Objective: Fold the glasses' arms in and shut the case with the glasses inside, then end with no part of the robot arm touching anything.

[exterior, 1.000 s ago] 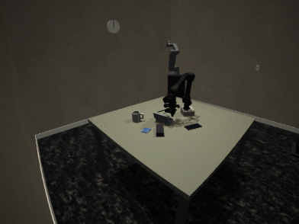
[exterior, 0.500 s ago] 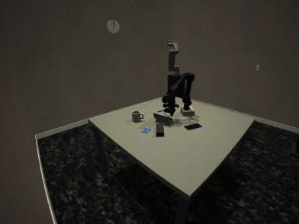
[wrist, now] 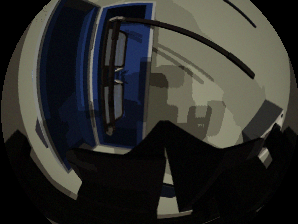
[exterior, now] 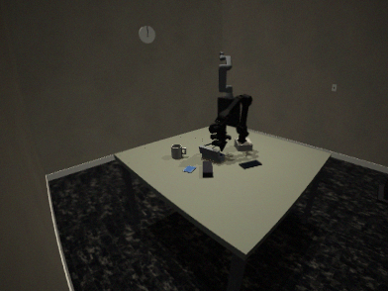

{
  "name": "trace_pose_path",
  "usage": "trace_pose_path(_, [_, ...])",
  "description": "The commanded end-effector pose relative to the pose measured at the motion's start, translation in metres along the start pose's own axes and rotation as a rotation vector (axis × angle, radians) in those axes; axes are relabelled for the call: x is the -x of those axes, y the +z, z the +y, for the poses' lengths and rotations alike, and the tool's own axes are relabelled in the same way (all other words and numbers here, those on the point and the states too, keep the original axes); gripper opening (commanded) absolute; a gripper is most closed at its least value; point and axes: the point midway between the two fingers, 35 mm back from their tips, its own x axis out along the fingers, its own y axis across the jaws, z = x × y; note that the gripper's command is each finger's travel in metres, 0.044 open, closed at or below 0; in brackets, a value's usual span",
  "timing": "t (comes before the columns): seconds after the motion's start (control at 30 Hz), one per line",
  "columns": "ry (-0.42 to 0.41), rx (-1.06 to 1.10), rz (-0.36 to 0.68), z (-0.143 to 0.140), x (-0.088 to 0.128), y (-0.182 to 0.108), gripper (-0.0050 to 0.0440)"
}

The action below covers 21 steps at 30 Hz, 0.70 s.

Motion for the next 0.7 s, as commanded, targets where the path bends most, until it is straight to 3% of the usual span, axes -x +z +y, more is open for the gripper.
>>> trace_pose_path(0.0, [-0.002,0.0,0.002,0.0,-0.001,0.002,0.0])
trace_pose_path(0.67, [-0.002,0.0,0.002,0.0,-0.001,0.014,0.0])
